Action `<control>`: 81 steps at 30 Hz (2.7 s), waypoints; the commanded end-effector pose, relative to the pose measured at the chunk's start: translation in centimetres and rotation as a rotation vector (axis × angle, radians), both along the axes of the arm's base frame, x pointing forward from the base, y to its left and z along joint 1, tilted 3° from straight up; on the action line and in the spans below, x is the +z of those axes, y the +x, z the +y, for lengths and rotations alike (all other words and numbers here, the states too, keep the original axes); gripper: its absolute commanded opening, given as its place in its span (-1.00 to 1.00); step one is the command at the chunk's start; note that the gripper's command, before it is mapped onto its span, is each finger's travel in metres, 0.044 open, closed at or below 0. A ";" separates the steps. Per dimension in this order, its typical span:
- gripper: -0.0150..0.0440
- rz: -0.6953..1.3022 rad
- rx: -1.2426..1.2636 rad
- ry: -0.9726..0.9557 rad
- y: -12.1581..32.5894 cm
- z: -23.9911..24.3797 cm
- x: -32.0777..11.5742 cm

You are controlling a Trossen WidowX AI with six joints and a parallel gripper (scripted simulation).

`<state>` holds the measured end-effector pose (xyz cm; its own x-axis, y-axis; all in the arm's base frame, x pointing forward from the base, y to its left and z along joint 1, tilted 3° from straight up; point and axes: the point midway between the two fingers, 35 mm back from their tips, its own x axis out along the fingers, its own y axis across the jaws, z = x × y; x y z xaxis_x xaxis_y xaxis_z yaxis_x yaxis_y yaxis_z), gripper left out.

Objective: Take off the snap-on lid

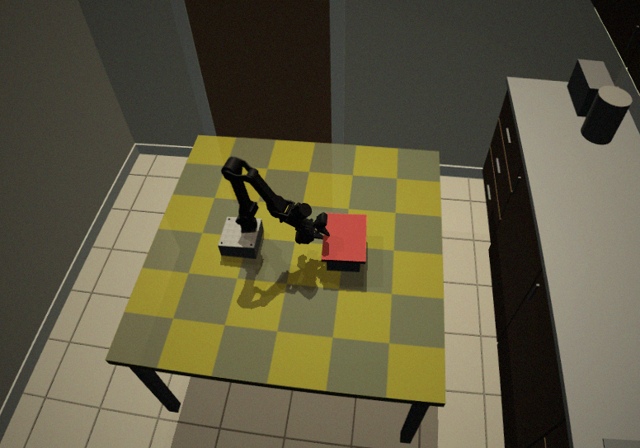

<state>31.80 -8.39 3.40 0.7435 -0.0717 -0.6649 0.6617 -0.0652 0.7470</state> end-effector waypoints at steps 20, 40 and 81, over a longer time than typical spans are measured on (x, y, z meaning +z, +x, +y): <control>-0.49 0.000 0.000 0.000 -0.1 0.0 0.5; -0.49 0.000 0.000 0.000 -0.1 0.0 0.9; -0.49 0.000 0.000 0.000 0.0 0.0 1.5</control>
<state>31.70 -8.34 4.87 0.7433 -0.0711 -0.6651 0.6619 -0.0652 0.7467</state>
